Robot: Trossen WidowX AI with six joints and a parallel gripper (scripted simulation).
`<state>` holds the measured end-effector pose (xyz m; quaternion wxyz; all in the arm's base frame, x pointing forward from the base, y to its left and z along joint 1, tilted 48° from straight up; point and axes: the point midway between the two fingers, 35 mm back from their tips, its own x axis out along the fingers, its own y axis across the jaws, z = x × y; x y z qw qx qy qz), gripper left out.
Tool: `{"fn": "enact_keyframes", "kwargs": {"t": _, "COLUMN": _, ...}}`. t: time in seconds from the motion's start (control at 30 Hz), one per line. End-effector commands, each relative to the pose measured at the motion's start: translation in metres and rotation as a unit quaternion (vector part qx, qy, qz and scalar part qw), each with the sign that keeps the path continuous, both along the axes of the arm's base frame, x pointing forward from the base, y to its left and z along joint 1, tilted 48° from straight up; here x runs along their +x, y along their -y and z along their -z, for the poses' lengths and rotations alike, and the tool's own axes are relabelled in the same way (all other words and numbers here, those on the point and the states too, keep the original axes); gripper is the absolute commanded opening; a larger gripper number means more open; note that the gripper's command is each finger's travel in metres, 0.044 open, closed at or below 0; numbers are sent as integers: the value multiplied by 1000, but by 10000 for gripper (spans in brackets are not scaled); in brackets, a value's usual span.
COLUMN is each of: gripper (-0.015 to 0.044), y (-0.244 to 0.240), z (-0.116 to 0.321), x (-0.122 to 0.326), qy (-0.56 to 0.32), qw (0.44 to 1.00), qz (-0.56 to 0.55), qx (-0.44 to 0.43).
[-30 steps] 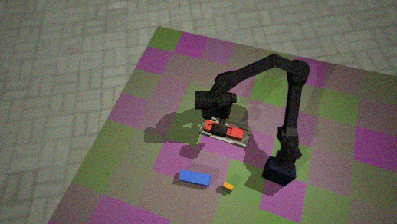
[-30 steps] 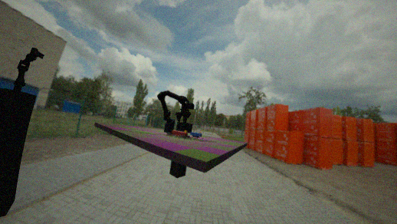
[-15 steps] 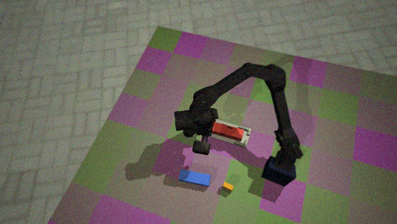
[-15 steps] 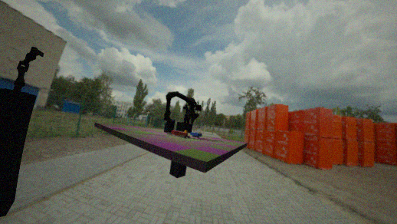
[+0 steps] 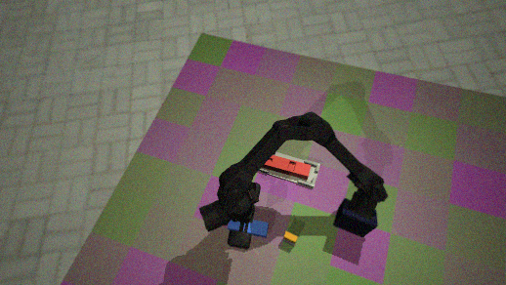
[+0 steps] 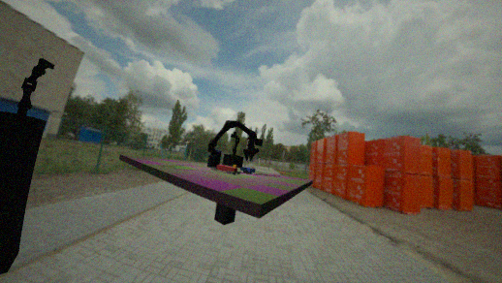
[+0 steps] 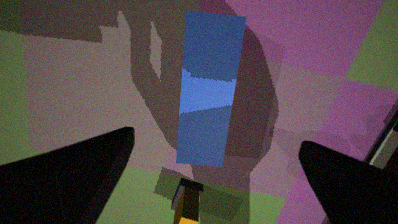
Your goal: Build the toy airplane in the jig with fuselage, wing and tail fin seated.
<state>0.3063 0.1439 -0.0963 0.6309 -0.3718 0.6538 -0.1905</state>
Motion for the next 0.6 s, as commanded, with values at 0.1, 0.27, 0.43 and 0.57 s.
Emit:
{"fn": "enact_keyframes", "kwargs": {"t": 0.1, "gripper": 440, "y": 23, "z": 29, "x": 4, "qy": 6, "qw": 1000, "qz": 7, "qx": 2}}
{"fn": "enact_keyframes", "kwargs": {"t": 0.27, "gripper": 440, "y": 23, "z": 29, "x": 4, "qy": 6, "qw": 1000, "qz": 7, "qx": 2}}
{"fn": "enact_keyframes", "kwargs": {"t": 0.43, "gripper": 440, "y": 34, "z": 39, "x": 5, "qy": 6, "qw": 1000, "qz": 7, "qx": 2}}
{"fn": "enact_keyframes", "kwargs": {"t": 0.57, "gripper": 440, "y": 35, "z": 39, "x": 5, "qy": 6, "qw": 1000, "qz": 7, "qx": 2}}
